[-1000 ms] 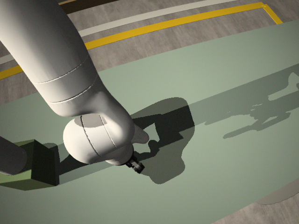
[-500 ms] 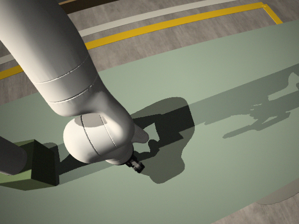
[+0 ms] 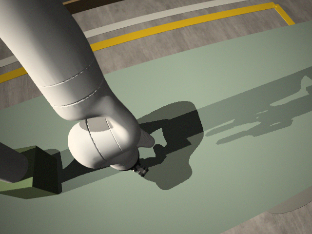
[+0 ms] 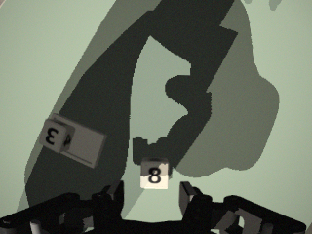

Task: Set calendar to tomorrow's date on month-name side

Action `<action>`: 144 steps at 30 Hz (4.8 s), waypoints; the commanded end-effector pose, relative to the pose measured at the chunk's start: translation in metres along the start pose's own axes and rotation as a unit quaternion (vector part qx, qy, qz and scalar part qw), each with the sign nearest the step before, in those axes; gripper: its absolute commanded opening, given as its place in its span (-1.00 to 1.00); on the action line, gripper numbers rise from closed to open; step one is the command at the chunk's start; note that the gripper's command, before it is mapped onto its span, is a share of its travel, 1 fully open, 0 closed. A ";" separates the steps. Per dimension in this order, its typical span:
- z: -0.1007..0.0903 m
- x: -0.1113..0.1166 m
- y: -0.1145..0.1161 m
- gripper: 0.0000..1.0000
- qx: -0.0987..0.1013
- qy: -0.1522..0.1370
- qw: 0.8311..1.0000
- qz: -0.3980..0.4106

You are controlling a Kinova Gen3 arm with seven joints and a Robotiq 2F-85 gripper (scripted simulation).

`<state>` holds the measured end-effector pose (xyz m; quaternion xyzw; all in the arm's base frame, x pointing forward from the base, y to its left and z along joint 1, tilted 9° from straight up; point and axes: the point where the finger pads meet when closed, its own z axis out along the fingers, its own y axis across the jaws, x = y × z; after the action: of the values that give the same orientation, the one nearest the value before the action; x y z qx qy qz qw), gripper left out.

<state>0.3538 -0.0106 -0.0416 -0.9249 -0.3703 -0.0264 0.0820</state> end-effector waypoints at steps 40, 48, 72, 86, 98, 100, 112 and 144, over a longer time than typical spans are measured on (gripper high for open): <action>0.006 0.000 0.002 -0.03 -0.003 0.001 1.000 0.001; 0.015 0.000 0.003 -0.03 -0.003 0.001 1.000 0.000; 0.047 0.000 0.003 -0.03 -0.003 0.001 1.000 0.000; 0.053 -0.001 0.003 -0.03 -0.003 0.001 1.000 0.001; 0.054 -0.001 0.003 -0.03 -0.003 0.001 1.000 0.001; 0.054 -0.001 0.003 -0.03 -0.003 0.001 1.000 0.001; 0.054 -0.001 0.003 -0.03 -0.003 0.001 1.000 0.001; 0.054 -0.002 0.006 -0.03 -0.003 0.001 1.000 0.001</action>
<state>0.3553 -0.0038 -0.0947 -0.9252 -0.3696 -0.0286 0.0807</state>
